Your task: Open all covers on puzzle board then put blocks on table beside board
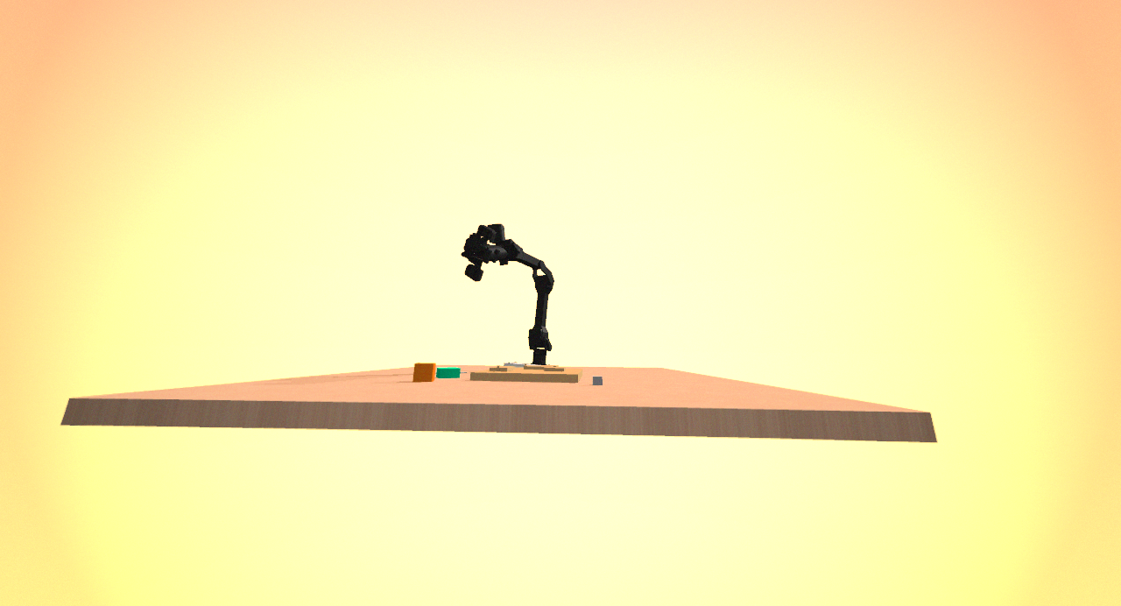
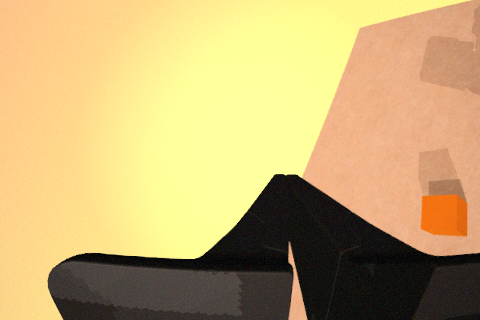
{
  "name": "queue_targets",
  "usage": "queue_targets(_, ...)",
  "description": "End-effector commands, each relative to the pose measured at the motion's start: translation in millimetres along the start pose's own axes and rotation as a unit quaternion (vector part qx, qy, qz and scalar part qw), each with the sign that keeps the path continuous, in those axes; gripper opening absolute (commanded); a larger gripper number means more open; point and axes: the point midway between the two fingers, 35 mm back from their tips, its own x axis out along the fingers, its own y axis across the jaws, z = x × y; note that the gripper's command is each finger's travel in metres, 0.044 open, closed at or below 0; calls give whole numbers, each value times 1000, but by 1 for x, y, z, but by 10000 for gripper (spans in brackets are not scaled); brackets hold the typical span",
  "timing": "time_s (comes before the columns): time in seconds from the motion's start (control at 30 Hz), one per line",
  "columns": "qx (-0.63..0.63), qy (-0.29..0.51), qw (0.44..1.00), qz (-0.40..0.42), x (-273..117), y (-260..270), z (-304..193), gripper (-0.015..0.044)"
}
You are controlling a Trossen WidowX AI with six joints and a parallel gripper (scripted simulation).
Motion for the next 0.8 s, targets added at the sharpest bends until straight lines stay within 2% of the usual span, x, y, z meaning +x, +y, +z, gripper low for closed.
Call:
queue_targets(0.0, -22, 34, 999, -18, 9, -8, -24, 0)
queue_targets(0.77, -155, 200, 963, -88, 18, -37, -144, 0)
